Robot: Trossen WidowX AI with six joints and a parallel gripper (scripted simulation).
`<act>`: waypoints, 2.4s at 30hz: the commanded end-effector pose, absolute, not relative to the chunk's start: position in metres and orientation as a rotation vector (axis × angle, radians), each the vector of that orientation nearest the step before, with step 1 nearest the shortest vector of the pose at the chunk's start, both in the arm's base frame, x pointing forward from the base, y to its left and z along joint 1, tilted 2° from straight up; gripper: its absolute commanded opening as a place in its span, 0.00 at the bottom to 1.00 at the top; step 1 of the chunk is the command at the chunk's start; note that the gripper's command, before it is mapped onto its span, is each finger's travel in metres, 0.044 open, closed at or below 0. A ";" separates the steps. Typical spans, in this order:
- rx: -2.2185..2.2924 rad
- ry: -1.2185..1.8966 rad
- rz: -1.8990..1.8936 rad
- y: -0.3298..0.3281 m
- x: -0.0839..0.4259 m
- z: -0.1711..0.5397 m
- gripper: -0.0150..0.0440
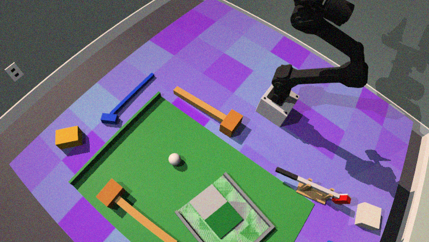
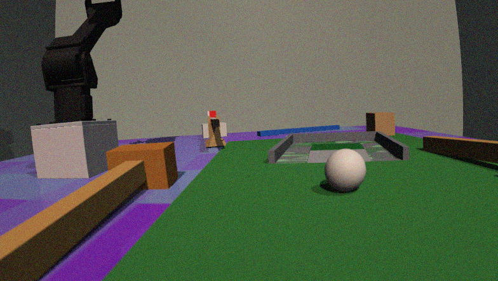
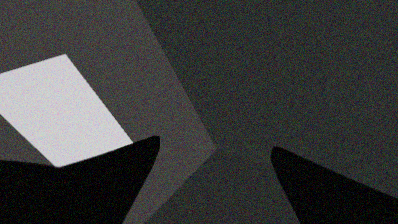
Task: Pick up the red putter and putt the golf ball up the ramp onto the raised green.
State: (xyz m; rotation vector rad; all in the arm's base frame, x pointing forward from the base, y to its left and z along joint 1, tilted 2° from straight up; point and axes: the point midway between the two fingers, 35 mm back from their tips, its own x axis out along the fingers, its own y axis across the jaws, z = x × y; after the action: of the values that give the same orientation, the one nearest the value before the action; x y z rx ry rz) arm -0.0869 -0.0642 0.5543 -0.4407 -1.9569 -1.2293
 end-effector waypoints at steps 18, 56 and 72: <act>-0.270 -0.865 -1.331 -0.231 0.091 0.521 1.00; -0.893 0.656 0.534 0.050 0.377 0.151 1.00; -1.116 0.871 1.463 0.171 0.240 0.058 1.00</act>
State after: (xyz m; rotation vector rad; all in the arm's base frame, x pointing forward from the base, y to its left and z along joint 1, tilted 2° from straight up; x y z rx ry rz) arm 0.2563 0.1679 0.0637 2.4465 -1.8937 -3.0335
